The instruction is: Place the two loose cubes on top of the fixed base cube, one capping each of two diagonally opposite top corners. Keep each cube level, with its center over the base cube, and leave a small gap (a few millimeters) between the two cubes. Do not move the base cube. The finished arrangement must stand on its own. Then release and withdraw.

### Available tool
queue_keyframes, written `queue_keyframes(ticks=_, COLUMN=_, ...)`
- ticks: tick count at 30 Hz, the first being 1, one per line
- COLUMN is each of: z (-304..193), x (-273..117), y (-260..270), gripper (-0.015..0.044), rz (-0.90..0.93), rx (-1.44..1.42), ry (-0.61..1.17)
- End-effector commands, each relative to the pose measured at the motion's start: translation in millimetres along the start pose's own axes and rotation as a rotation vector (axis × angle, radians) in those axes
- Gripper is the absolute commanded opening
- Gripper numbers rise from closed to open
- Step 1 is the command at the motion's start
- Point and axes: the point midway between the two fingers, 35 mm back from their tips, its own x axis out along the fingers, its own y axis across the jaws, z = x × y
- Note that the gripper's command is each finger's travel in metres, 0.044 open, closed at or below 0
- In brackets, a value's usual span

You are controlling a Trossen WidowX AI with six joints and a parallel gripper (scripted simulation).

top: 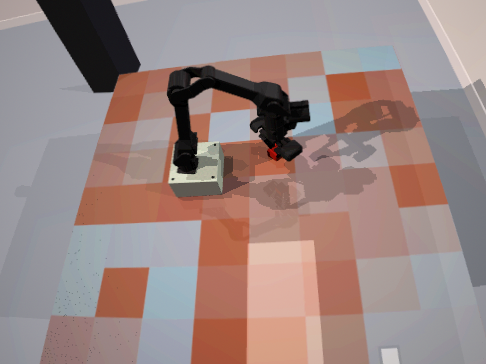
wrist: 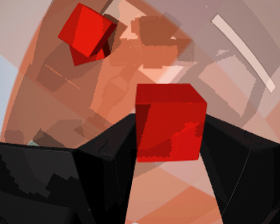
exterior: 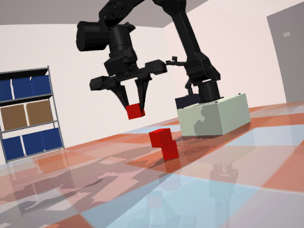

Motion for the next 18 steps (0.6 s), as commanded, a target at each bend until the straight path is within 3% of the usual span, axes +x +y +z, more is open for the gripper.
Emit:
queue_keyframes(ticks=1, z=3.0, x=-1.3, y=6.6, gripper=0.0105, rz=-0.009, rx=0.061, ry=-0.006)
queue_keyframes(ticks=18, z=15.1, x=1.5, y=47.1, gripper=0.0105, rz=-0.007, rx=0.384, ry=-0.019)
